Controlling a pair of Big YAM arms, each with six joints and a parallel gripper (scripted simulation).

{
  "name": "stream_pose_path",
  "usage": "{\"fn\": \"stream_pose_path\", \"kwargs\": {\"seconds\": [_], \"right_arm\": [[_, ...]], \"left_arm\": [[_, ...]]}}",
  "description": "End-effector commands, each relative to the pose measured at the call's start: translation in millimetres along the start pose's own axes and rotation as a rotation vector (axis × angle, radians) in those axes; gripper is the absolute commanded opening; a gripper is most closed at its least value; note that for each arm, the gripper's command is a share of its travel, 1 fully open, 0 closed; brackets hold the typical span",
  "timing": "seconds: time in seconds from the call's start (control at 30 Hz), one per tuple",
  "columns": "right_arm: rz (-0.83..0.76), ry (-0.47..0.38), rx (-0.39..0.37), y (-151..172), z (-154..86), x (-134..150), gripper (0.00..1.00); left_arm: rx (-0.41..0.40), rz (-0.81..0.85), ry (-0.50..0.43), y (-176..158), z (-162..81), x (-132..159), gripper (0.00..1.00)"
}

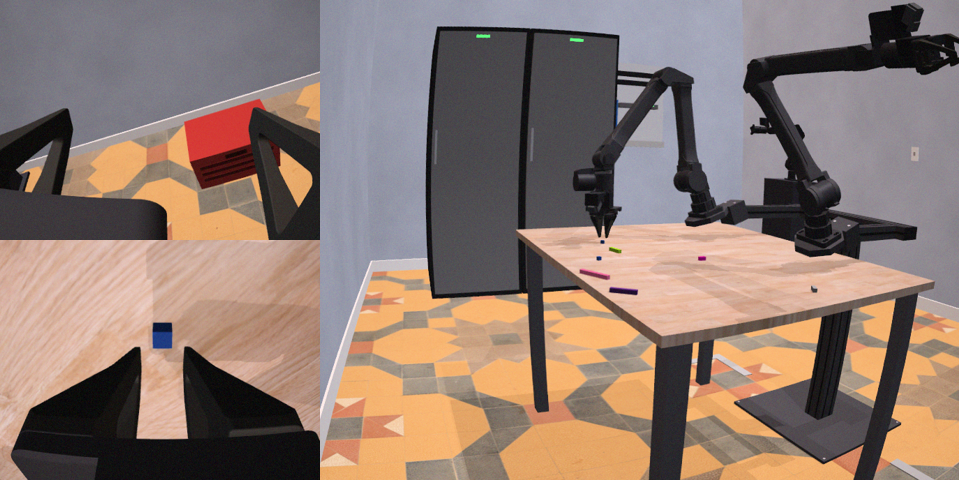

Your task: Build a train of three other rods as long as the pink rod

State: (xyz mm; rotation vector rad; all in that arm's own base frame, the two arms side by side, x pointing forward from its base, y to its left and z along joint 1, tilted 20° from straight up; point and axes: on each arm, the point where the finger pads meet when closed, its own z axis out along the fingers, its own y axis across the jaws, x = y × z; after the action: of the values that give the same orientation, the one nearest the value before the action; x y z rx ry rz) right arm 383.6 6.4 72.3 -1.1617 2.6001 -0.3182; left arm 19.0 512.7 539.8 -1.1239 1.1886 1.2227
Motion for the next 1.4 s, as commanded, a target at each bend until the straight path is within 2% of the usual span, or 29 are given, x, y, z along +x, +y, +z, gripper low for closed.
{"fn": "stream_pose_path", "kwargs": {"seconds": [0.0, 1.37], "right_arm": [[-0.018, -0.026, 0.020, -7.6, -4.3, -11.5, 0.23], [-0.016, -0.027, 0.021, -10.6, -4.5, -14.8, 0.23]], "left_arm": [[-0.017, -0.015, -0.032, 7.2, -6.5, -10.8, 1.00], [-0.017, -0.015, -0.032, 7.2, -6.5, -10.8, 1.00]]}}
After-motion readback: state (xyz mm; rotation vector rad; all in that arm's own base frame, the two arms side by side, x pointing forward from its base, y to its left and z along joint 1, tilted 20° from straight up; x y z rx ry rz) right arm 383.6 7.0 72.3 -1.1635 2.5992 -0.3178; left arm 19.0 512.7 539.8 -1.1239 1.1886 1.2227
